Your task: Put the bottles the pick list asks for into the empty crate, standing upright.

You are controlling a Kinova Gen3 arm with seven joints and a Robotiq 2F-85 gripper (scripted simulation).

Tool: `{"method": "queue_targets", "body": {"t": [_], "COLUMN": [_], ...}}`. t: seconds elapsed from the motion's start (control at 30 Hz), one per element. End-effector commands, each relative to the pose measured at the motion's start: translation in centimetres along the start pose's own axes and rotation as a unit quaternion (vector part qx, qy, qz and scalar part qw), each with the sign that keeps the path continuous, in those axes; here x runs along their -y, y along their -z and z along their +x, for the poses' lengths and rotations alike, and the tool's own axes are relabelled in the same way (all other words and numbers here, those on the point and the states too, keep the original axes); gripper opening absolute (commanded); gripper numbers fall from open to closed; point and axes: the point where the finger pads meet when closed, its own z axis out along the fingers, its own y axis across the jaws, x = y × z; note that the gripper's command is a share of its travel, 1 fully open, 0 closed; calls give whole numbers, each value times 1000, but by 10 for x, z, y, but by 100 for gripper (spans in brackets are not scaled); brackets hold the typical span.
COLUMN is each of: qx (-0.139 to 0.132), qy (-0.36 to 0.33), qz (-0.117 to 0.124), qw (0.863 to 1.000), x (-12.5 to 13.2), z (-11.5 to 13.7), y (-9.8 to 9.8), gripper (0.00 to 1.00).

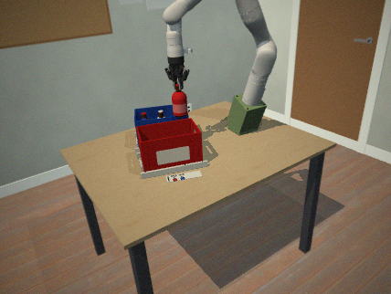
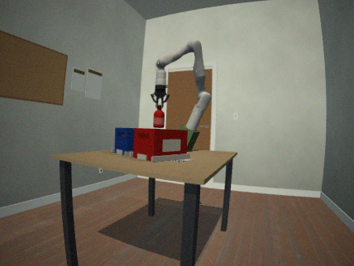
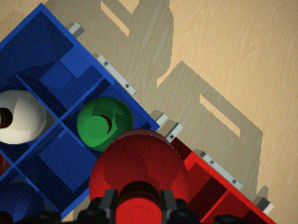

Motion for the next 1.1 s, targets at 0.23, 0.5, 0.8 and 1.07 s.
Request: {"method": "queue_targets", "body": {"t": [0.23,0.5,0.8,1.07], "qx": [1,1,1,1], "qy": [0,0,0,0], "qz": [1,1,1,1], "qw": [1000,1000,1000,1000], "x": [-14,-23,-36,-45], "z": [-13,-21,-33,-41], "y": [1,1,1,1], "gripper": [10,10,10,10]}}
